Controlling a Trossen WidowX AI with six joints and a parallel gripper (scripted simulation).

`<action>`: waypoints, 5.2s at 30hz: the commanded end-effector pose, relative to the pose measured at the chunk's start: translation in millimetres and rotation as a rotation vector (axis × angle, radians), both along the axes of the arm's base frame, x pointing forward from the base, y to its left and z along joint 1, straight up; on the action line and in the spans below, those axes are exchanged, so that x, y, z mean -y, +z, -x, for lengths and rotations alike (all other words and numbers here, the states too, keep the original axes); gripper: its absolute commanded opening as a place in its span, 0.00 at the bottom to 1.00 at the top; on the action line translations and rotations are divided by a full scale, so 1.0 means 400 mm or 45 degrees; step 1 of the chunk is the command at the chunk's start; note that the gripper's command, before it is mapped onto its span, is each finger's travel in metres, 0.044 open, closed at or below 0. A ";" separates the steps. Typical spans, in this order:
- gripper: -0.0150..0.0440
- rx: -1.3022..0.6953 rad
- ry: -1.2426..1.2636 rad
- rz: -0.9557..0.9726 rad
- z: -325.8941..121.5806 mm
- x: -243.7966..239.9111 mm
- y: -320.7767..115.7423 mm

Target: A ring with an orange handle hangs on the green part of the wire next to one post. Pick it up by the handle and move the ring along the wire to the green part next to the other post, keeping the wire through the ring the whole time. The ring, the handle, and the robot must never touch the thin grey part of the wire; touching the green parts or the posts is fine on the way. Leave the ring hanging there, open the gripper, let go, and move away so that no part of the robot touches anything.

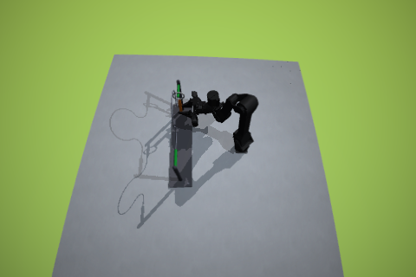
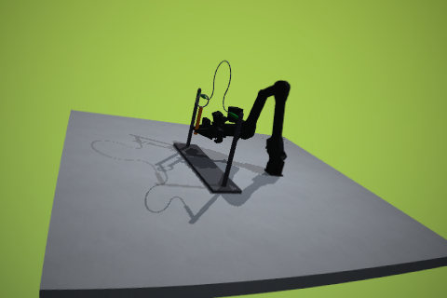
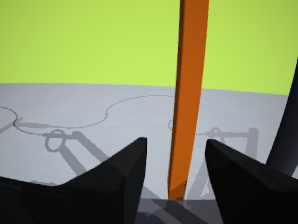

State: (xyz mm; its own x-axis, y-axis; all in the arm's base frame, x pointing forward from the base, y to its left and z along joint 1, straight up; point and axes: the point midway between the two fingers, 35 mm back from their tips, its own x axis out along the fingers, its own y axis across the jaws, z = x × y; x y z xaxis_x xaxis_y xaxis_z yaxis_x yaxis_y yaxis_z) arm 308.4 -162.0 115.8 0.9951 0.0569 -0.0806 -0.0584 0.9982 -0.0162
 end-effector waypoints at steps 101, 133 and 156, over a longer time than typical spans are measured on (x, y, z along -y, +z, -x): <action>0.00 0.006 -0.001 -0.003 -0.046 -0.036 0.041; 0.00 -0.002 0.004 -0.163 -0.040 -0.153 0.042; 0.00 -0.069 0.022 -0.642 -0.022 -0.312 0.091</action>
